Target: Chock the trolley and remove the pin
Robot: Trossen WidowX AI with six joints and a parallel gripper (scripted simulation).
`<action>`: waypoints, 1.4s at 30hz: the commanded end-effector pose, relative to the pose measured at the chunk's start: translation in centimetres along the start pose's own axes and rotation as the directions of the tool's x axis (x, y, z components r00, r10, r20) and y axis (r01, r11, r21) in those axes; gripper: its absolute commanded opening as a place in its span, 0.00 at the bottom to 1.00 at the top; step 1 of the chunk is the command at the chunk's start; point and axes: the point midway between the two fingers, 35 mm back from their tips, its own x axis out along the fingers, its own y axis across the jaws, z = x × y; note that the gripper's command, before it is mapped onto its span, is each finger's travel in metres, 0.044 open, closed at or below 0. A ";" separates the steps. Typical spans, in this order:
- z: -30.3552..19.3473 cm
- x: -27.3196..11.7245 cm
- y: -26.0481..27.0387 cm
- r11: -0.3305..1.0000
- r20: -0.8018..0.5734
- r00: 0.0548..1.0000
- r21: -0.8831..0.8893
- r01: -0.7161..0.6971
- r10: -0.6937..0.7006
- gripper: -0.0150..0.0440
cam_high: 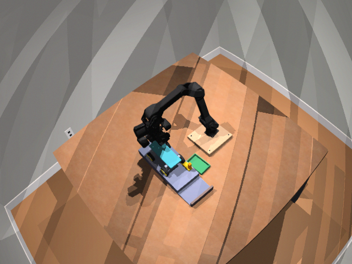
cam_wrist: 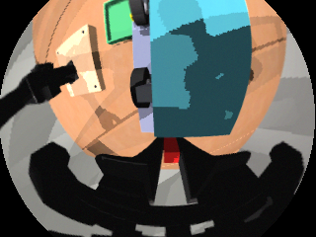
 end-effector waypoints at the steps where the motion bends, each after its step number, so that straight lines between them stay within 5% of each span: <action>1: -0.1 -0.5 0.0 1.000 -0.003 1.000 0.004 0.003 -0.003 0.25; 42: -0.4 -3.2 0.0 1.000 -0.003 1.000 0.004 0.003 -0.003 0.25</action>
